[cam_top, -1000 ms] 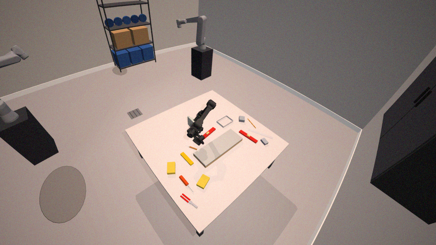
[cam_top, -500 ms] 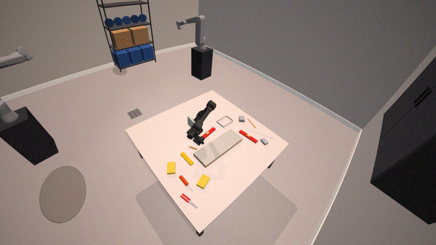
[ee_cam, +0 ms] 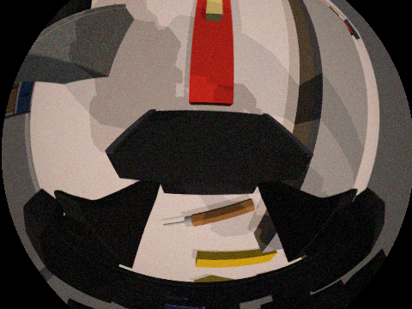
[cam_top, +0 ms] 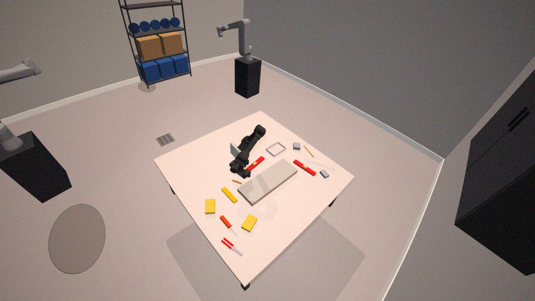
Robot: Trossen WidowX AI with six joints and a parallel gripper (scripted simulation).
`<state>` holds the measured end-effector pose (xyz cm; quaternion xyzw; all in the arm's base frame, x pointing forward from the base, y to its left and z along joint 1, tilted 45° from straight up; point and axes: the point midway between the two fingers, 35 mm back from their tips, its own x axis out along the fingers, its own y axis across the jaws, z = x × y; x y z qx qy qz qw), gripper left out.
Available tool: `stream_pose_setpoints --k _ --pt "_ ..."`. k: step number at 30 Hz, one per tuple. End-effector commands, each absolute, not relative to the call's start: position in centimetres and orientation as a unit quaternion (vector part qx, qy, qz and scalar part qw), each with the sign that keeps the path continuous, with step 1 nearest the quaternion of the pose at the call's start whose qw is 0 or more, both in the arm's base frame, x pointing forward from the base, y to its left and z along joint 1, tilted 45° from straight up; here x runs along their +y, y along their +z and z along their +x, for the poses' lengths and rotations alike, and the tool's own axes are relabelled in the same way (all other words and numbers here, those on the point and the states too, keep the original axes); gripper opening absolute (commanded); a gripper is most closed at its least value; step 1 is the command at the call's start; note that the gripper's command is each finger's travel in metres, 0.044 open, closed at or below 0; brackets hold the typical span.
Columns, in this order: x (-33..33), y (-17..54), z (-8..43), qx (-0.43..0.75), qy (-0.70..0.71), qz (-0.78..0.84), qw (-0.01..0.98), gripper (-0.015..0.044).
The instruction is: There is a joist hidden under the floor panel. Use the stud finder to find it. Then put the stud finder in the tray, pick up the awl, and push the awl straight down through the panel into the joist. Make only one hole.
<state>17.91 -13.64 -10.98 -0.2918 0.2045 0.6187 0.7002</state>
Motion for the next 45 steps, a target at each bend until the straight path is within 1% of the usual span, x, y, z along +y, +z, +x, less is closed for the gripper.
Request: stream_pose_setpoints --k 1,3,18,31,45 --pt "-13.1 -11.4 18.0 0.205 0.618 -0.289 0.702 0.0440" --pt "-13.0 -11.5 18.0 0.205 0.618 -0.289 0.702 0.0440" --pt "-13.0 -11.5 18.0 0.205 0.618 -0.289 0.702 0.0340" --pt "-14.7 -9.9 17.8 0.206 0.618 -0.290 0.702 0.0000" --pt "-16.8 -7.6 17.2 0.206 0.618 -0.290 0.702 0.0000"
